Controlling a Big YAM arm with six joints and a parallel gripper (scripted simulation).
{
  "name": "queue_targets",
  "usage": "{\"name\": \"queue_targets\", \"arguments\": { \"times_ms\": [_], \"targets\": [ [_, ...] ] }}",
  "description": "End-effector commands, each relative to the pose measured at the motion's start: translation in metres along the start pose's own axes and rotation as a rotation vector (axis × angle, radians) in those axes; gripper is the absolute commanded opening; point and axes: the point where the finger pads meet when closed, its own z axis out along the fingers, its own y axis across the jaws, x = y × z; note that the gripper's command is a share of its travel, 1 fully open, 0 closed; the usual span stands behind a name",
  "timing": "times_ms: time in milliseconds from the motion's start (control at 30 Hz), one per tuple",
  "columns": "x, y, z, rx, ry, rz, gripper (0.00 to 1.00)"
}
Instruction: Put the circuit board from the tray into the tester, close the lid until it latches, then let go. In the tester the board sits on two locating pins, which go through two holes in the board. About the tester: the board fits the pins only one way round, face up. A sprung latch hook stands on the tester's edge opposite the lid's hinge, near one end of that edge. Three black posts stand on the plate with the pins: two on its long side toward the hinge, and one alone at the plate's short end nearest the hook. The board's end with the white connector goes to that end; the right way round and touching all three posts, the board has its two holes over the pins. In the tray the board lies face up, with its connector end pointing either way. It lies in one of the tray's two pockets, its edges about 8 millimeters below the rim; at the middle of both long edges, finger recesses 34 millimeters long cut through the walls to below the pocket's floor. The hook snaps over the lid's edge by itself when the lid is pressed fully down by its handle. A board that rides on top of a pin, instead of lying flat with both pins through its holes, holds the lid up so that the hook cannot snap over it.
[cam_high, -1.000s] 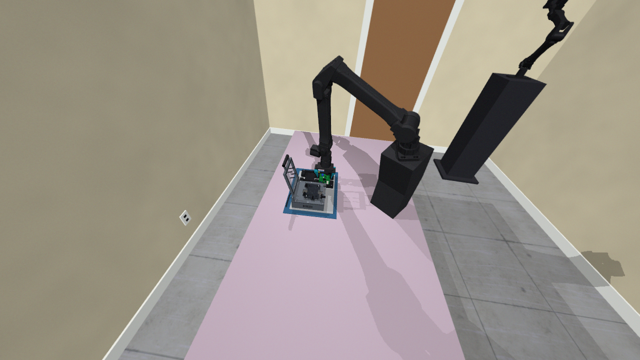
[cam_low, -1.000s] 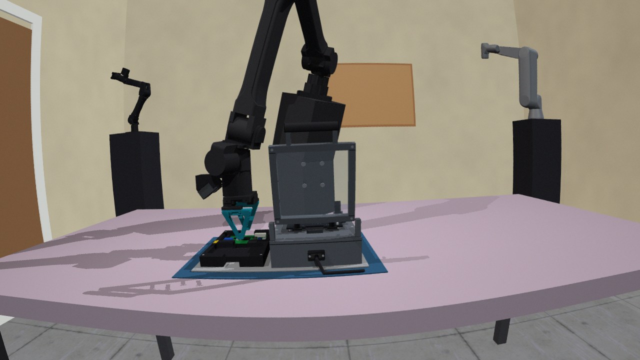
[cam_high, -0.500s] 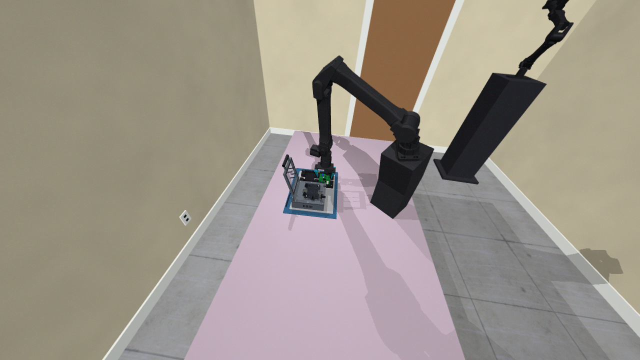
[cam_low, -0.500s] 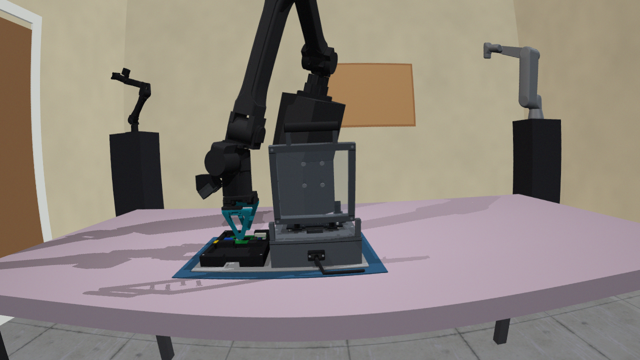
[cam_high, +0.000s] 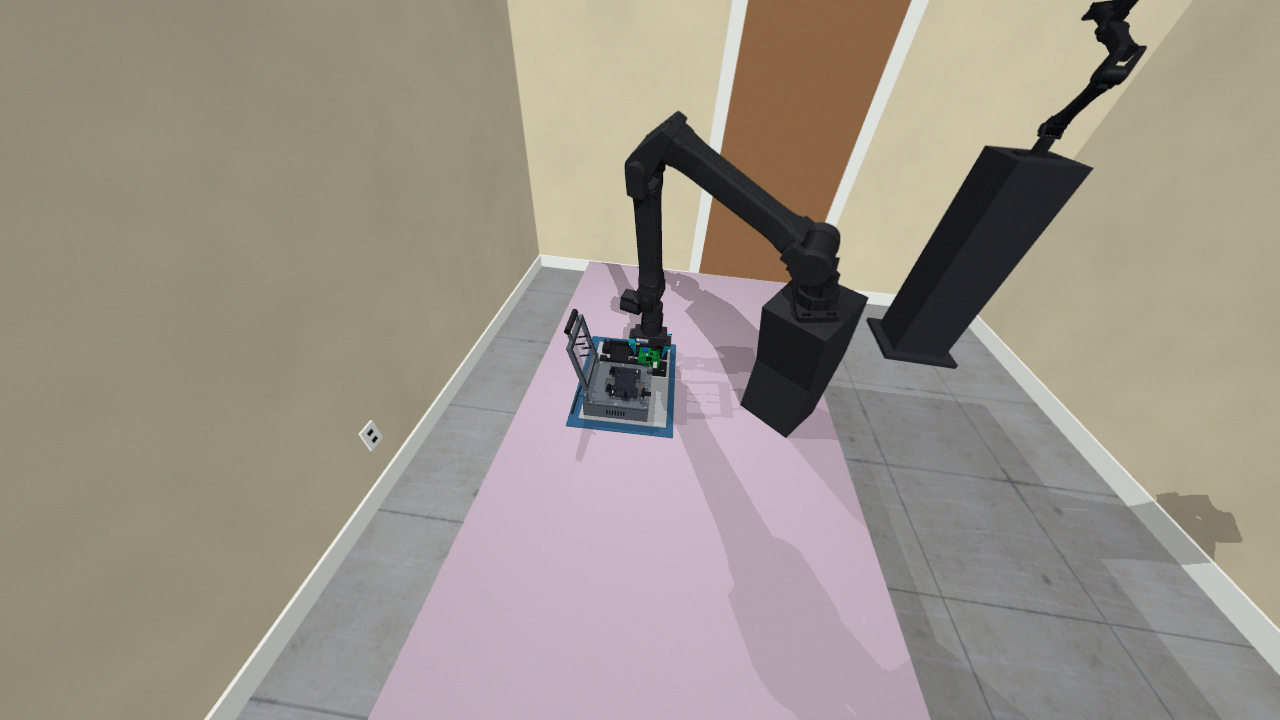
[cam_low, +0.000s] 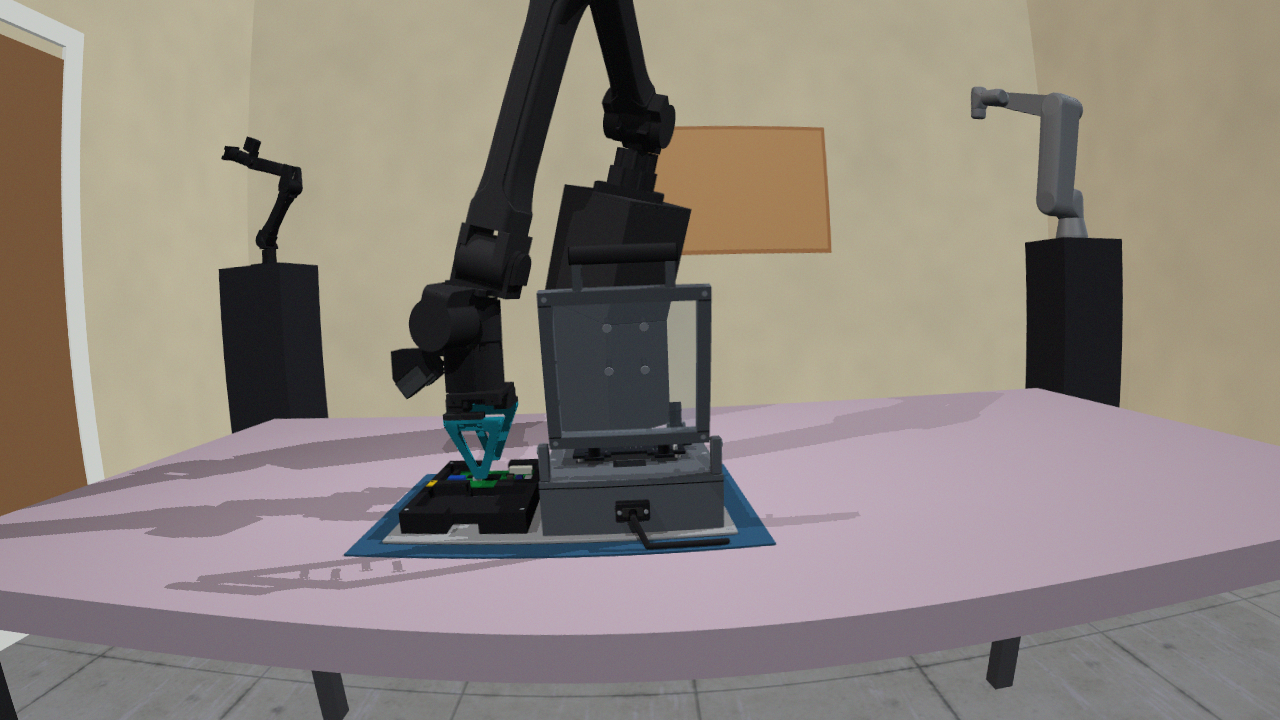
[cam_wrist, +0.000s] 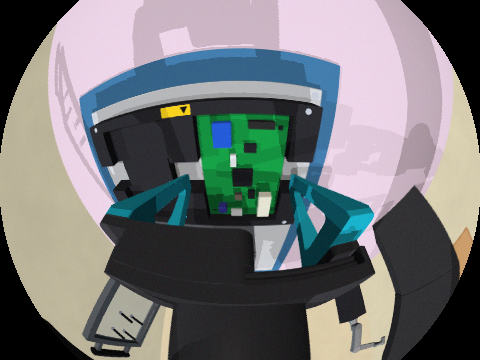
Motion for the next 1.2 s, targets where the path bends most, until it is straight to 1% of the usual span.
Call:
{"name": "queue_targets", "arguments": {
  "times_ms": [0,1167],
  "targets": [
    [0.0033,0.0066,0.0021,-0.013,-0.008,-0.007,0.92],
    [0.0055,-0.0001,0.0022,-0.006,-0.005,-0.005,0.92]
  ]
}}
